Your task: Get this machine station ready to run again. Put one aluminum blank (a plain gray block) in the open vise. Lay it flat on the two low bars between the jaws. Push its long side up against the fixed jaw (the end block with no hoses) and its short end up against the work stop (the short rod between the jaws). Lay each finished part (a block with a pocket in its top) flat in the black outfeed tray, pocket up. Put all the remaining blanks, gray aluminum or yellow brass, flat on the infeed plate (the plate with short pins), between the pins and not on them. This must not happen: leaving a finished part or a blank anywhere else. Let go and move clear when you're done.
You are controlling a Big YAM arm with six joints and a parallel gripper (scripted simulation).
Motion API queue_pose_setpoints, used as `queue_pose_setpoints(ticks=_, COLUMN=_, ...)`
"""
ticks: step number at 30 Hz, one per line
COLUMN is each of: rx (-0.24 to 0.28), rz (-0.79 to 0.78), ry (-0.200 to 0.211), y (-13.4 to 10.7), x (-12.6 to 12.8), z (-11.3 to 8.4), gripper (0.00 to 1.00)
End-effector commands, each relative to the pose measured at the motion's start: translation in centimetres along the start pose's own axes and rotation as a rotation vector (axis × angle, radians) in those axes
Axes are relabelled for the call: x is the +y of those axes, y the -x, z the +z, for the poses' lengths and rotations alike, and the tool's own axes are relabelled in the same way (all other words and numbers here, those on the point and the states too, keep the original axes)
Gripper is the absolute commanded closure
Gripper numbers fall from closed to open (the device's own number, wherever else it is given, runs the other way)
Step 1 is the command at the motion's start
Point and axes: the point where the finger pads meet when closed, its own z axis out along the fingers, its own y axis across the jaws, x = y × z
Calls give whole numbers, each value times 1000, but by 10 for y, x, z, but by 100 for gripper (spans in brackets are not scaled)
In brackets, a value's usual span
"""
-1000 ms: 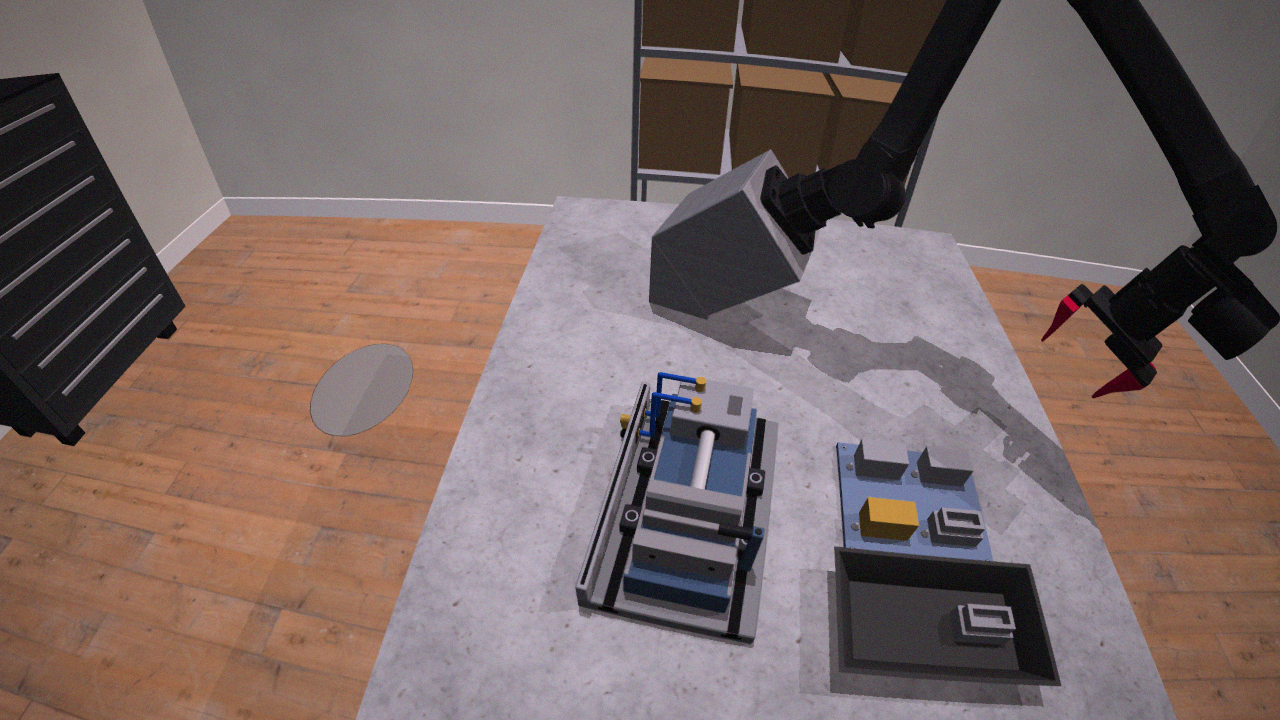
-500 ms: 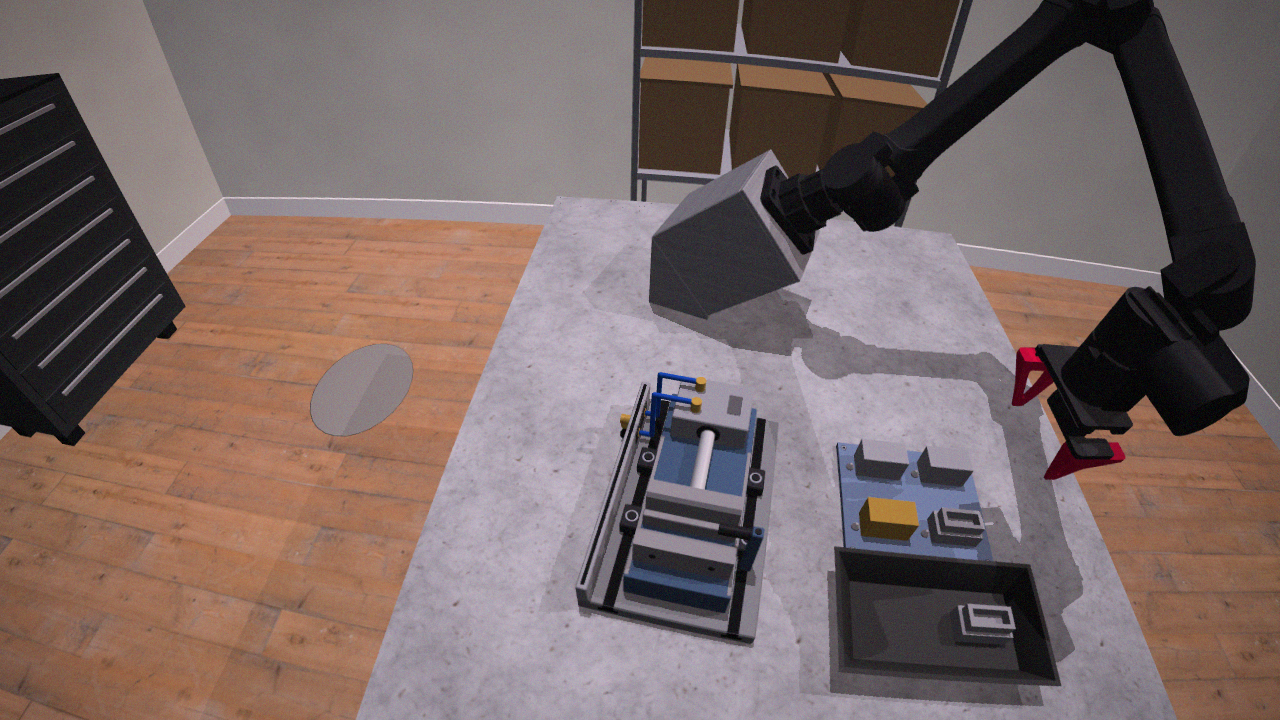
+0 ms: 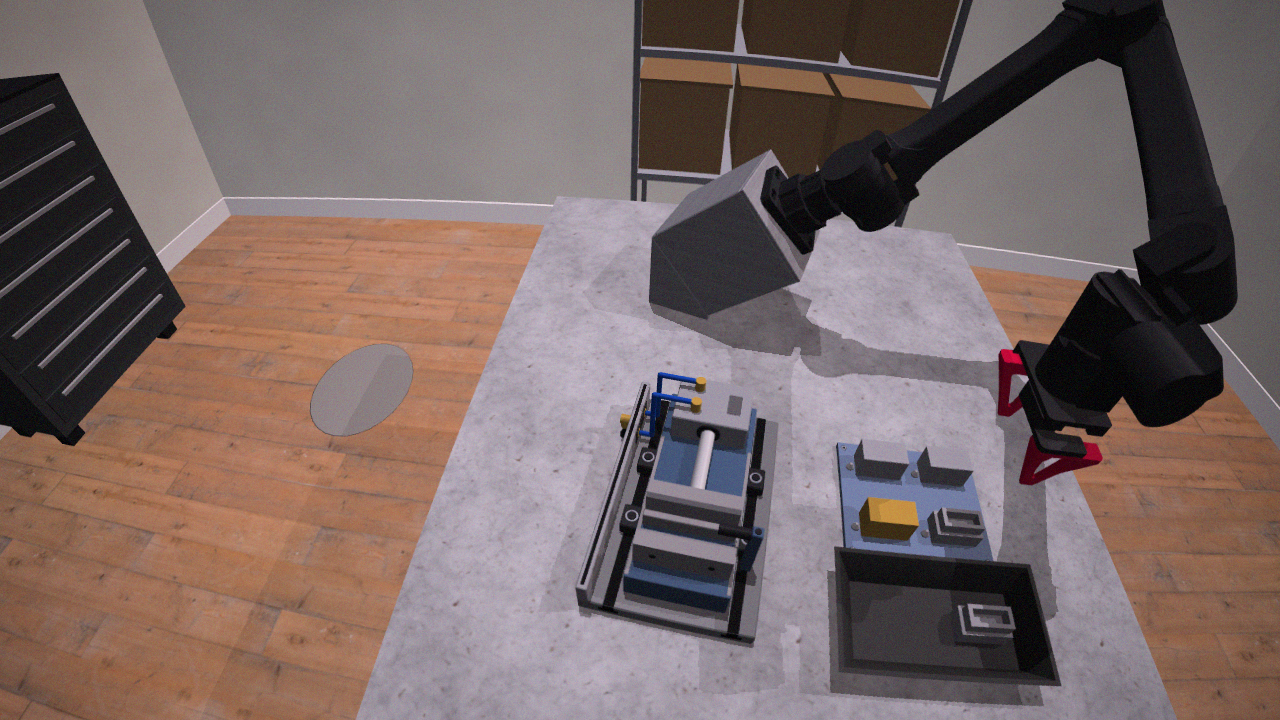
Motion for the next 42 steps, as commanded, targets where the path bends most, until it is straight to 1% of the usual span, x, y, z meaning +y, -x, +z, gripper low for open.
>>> queue_pose_setpoints(ticks=1, rx=-7, rz=-21, ry=-19, y=7, x=-3, z=-4, gripper=100)
queue_pose_setpoints(ticks=9, rx=-9, rz=-37, ry=-18, y=12, x=-1, z=-4, gripper=100)
queue_pose_setpoints(ticks=22, rx=-8, rz=-31, ry=-7, y=10, x=-2, z=0, gripper=100)
queue_pose_setpoints(ticks=42, rx=-7, rz=-30, ry=-5, y=9, x=-2, z=1, gripper=100)
